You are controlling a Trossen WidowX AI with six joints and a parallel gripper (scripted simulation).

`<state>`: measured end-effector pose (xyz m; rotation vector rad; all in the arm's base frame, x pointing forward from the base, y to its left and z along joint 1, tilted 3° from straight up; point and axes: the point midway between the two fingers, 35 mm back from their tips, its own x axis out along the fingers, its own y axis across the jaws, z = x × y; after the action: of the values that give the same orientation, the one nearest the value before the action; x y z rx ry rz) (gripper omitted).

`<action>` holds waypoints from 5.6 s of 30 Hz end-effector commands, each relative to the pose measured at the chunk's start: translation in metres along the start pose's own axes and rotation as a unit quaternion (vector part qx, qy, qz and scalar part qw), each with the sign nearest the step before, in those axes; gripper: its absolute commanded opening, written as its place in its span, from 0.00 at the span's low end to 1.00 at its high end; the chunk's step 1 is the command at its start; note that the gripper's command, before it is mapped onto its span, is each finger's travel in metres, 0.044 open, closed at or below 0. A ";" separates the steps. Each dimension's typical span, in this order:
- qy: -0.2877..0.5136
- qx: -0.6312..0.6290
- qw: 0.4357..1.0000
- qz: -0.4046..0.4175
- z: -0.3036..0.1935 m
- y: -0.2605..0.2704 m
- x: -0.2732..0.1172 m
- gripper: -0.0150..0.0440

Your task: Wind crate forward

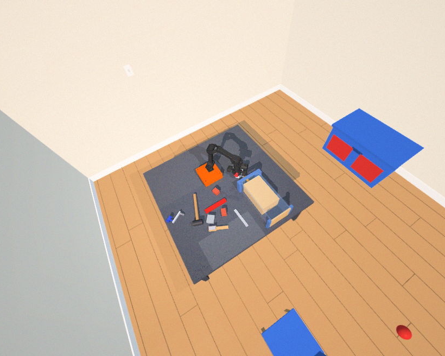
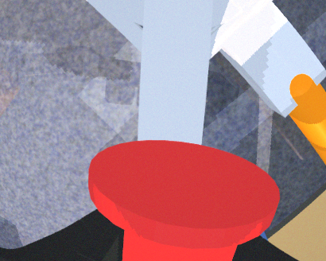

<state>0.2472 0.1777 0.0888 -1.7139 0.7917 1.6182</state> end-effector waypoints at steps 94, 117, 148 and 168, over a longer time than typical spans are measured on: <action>-0.006 0.000 1.000 -0.013 0.077 -0.087 -0.004 0.25; -0.007 0.001 1.000 -0.013 0.105 -0.090 -0.005 0.25; -0.009 0.001 1.000 -0.013 0.141 -0.082 -0.005 0.25; -0.009 0.001 1.000 -0.013 0.162 -0.070 -0.005 0.25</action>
<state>0.2232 0.3402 0.0937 -1.7095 0.7700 1.5606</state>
